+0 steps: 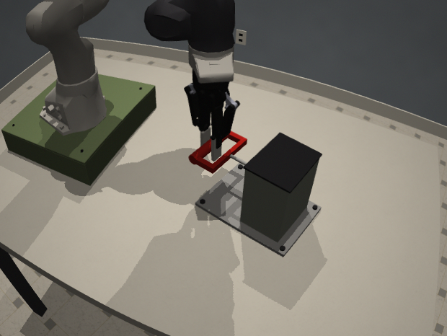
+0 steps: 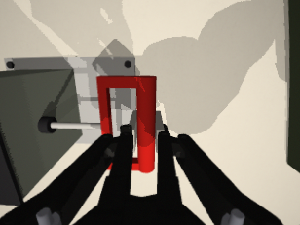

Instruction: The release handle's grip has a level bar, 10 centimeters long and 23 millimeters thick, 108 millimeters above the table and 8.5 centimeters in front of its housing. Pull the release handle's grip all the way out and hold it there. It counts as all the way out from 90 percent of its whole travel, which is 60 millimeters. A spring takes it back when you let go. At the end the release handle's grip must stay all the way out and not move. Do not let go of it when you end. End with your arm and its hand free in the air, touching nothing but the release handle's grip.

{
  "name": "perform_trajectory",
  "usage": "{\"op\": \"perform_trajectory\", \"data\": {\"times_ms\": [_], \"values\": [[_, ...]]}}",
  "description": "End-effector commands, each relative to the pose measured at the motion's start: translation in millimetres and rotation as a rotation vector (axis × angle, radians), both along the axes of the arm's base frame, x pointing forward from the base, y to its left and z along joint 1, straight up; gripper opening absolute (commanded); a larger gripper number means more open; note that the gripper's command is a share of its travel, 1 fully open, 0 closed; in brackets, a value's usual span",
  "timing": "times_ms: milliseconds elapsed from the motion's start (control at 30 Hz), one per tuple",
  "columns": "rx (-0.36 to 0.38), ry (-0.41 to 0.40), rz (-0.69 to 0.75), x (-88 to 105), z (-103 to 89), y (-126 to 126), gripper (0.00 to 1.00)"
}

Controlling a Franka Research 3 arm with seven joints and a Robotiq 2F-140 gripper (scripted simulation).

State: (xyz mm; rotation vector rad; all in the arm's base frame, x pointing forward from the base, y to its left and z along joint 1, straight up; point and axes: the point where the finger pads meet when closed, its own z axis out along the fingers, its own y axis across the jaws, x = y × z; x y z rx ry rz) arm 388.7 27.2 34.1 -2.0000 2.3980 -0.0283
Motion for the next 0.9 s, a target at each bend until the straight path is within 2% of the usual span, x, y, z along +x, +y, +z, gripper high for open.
{"op": "perform_trajectory", "data": {"times_ms": [0, 267, 867], "values": [[0.0, 0.018, 0.0, -8.9, -1.8, 2.0, 0.0], [0.0, 0.018, 0.0, -17.5, -1.8, 3.6, 0.0], [0.0, 0.018, 0.0, -17.7, -1.8, 3.6, 0.0]]}}
